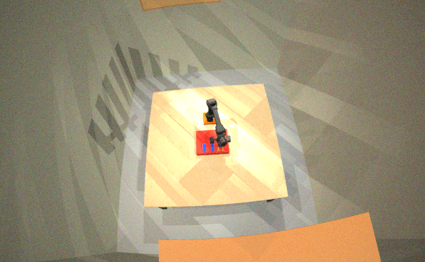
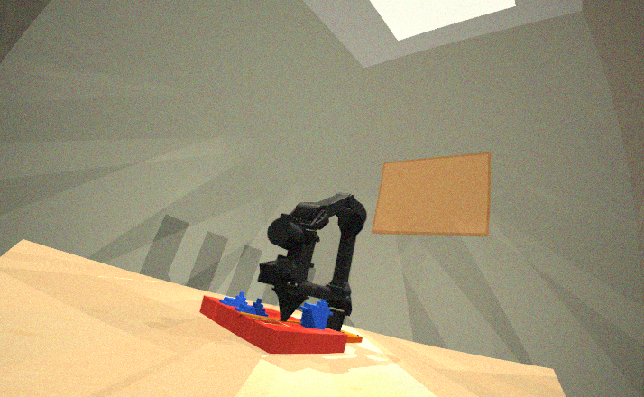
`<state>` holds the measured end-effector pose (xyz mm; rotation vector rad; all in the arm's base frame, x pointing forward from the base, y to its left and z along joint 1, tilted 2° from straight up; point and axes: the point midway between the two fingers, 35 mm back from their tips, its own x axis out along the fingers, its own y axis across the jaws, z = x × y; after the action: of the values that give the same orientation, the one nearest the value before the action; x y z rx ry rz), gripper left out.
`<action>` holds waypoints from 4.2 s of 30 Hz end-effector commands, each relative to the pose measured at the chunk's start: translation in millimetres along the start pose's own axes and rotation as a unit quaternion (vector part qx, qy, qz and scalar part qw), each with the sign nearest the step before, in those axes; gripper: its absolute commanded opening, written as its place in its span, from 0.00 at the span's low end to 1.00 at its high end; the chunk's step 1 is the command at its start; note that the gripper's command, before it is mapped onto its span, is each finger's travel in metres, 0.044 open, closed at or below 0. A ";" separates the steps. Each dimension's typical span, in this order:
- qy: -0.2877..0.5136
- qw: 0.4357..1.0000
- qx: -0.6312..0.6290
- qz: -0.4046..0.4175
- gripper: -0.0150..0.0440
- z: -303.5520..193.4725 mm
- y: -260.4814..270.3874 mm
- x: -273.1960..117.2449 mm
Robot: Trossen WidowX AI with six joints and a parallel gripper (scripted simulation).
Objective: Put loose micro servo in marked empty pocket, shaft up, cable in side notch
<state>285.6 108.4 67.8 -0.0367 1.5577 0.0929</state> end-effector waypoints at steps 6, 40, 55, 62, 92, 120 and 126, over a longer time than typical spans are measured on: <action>0.003 1.000 -0.002 0.000 0.25 -2.2 -15.5 1.6; 0.003 1.000 -0.002 -0.001 0.25 -4.7 -49.8 -40.2; 0.005 0.990 0.139 0.000 0.79 -60.6 -3.2 -84.7; 0.005 0.989 0.148 0.000 1.00 -65.2 -0.8 -87.6; 0.005 0.989 0.148 0.000 0.91 -65.8 -0.7 -41.8; 0.005 0.989 0.148 0.000 0.25 -72.9 -3.3 -71.8; 0.006 0.989 0.148 0.000 0.25 -75.8 -4.2 -71.8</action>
<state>210.7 95.7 134.2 0.1935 1.5774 -0.1462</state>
